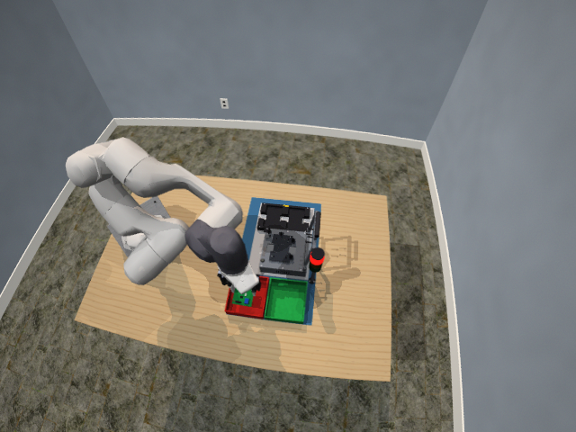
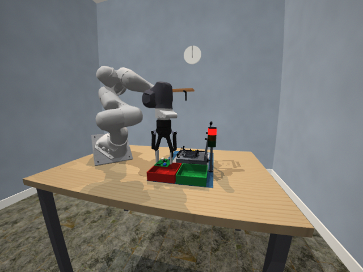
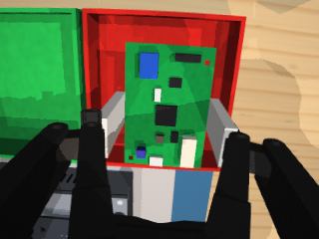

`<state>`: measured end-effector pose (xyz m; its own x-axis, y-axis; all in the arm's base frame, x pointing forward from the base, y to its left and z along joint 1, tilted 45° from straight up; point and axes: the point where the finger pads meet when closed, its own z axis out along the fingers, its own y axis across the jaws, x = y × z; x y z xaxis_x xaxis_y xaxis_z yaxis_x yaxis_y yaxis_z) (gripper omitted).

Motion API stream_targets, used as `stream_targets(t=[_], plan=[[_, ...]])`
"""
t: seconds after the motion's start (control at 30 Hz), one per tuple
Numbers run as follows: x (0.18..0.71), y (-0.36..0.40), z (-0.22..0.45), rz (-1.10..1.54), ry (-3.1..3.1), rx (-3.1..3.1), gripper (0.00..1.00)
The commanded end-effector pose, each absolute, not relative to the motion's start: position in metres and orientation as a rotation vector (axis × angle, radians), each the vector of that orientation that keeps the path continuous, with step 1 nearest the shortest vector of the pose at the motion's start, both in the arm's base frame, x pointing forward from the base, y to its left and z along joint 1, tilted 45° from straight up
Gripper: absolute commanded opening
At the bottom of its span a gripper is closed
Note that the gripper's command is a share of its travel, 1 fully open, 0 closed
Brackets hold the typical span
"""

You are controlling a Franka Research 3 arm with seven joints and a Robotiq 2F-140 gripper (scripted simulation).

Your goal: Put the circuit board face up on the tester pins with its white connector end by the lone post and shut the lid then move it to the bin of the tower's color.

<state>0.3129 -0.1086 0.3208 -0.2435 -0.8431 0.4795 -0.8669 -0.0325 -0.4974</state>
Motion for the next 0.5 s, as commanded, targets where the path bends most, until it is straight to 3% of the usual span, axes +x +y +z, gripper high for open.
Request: stream_targets(t=[0.0, 0.47], plan=[[0.322, -0.116, 0.318, 1.187, -2.145, 1.924, 0.46], [0.338, -0.134, 0.294, 1.187, -2.145, 1.924, 0.46]])
